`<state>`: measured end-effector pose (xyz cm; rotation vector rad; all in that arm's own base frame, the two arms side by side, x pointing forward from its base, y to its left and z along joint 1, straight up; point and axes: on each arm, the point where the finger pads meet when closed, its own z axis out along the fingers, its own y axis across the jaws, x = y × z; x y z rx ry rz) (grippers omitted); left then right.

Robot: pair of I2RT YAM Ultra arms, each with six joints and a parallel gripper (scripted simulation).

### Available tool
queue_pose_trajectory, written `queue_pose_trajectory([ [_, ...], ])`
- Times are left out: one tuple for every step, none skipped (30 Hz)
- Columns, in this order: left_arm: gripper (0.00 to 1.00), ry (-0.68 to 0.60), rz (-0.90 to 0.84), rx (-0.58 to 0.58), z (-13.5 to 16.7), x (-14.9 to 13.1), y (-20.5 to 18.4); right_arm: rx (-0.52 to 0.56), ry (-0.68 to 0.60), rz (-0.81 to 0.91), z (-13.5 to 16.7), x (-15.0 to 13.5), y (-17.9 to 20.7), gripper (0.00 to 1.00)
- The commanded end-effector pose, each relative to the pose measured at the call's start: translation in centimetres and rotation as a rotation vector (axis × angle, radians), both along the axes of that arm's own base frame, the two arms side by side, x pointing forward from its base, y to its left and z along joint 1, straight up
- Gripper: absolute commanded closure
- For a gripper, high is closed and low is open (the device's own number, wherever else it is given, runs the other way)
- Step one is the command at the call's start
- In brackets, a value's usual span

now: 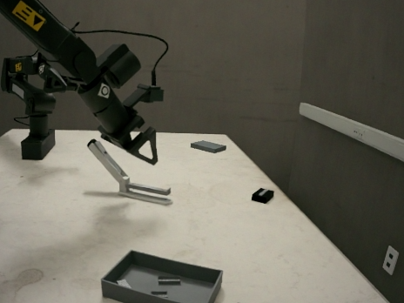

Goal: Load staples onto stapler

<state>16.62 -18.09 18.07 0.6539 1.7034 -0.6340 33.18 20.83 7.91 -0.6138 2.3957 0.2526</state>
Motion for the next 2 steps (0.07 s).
queue_pose_trajectory([
  [0.00,0.005,0.005,0.005,-0.20,-0.10,0.32,0.019,-0.028,0.008,1.03,0.27,0.15,0.00],
  [0.00,0.005,0.005,0.005,-0.20,-0.10,0.32,0.019,-0.028,0.008,1.03,0.27,0.15,0.00],
])
